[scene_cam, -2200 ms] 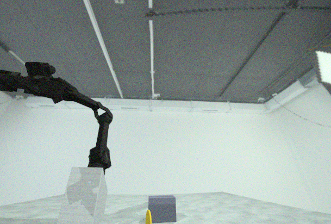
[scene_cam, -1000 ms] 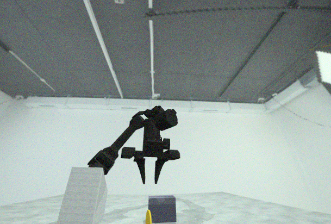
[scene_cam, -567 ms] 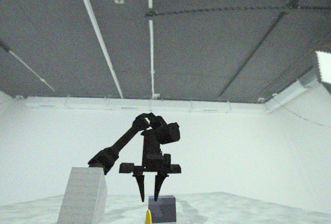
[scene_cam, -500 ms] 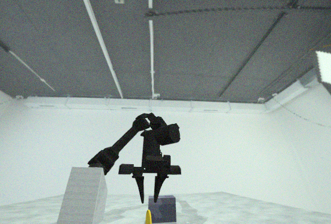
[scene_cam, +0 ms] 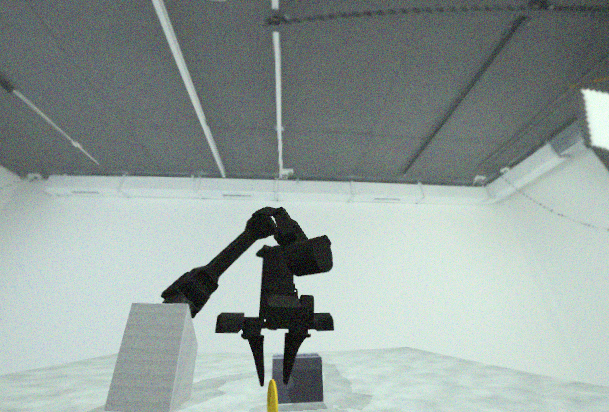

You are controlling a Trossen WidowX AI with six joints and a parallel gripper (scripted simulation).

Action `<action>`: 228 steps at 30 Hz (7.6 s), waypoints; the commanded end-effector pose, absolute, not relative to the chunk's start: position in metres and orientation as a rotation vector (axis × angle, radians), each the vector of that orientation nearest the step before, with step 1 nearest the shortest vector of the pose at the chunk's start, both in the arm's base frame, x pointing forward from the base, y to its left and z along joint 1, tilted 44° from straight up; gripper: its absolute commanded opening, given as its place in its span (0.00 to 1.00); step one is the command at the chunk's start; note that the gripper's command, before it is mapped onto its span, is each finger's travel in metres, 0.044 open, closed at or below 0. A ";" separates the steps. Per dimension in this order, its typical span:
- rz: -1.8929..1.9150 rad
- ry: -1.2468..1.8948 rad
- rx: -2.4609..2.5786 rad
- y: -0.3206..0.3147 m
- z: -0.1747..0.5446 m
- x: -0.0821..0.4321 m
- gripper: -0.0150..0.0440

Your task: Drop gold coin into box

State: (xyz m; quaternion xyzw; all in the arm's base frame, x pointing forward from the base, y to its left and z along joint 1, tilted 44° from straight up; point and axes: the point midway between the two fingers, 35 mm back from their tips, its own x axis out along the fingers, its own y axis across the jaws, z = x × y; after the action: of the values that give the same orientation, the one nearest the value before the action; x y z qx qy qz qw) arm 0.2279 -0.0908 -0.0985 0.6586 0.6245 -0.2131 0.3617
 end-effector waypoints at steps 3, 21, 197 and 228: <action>-0.552 1.607 1.705 -0.084 -0.106 0.229 0.53; -0.549 1.609 1.706 -0.064 -0.126 0.232 0.53; 0.506 1.380 0.645 -0.033 0.029 0.272 0.25; 0.507 1.385 0.648 -0.024 0.037 0.274 0.25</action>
State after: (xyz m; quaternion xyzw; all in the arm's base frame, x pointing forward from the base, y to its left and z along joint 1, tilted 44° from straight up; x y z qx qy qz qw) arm 0.2740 -0.0241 0.0363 0.2880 0.6200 0.2283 0.6932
